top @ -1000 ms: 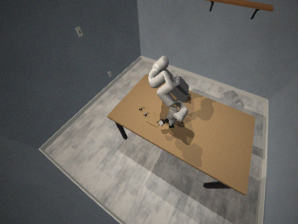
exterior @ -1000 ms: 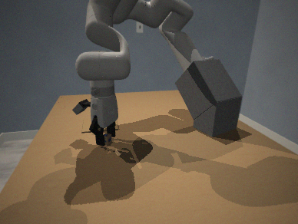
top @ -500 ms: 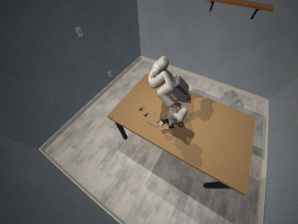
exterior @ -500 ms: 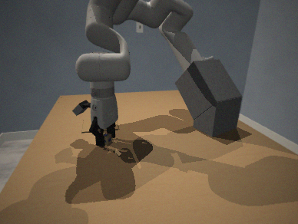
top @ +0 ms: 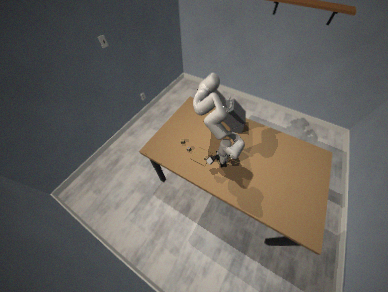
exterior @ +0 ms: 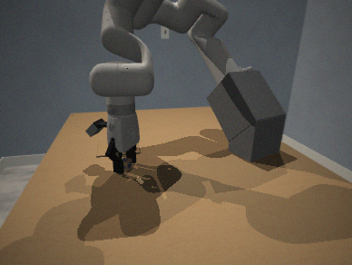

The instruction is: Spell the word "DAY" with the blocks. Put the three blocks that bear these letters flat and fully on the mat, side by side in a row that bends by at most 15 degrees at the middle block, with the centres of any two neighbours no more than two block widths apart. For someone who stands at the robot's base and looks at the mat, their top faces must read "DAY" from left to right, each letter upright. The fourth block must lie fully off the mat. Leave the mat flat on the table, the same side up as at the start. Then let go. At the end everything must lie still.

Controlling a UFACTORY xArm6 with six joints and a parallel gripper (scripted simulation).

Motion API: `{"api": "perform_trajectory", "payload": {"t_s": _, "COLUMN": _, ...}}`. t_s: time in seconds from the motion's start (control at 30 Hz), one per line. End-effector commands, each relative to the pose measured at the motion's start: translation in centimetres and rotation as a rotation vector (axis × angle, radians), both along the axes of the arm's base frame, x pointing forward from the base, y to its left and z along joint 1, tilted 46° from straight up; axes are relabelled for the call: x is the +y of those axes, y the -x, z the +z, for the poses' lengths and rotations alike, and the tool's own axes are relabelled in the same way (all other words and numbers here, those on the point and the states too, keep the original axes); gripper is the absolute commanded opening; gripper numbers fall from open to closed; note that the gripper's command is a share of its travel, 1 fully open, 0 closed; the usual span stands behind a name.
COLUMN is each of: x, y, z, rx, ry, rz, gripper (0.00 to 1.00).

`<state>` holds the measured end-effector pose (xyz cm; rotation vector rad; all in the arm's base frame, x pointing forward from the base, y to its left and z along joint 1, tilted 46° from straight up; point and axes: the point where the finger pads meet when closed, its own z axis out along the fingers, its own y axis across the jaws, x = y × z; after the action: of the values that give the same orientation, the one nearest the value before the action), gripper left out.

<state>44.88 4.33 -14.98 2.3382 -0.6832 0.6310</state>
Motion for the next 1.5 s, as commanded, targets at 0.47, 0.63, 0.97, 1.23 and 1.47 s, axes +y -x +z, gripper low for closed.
{"api": "perform_trajectory", "payload": {"t_s": 0.47, "x": 0.14, "y": -0.08, "z": 0.08, "rx": -0.002, "ry": -0.001, "rz": 0.001, "gripper": 0.47}}
{"api": "perform_trajectory", "payload": {"t_s": 0.63, "x": 0.14, "y": -0.08, "z": 0.08, "rx": -0.002, "ry": -0.001, "rz": 0.001, "gripper": 0.47}}
{"api": "perform_trajectory", "payload": {"t_s": 0.97, "x": 0.14, "y": -0.08, "z": 0.08, "rx": -0.002, "ry": -0.001, "rz": 0.001, "gripper": 0.27}}
{"api": "perform_trajectory", "payload": {"t_s": 1.23, "x": 0.14, "y": -0.08, "z": 0.08, "rx": -0.002, "ry": -0.001, "rz": 0.001, "gripper": 0.27}}
{"api": "perform_trajectory", "payload": {"t_s": 1.47, "x": 0.14, "y": -0.08, "z": 0.08, "rx": -0.002, "ry": -0.001, "rz": 0.001, "gripper": 0.27}}
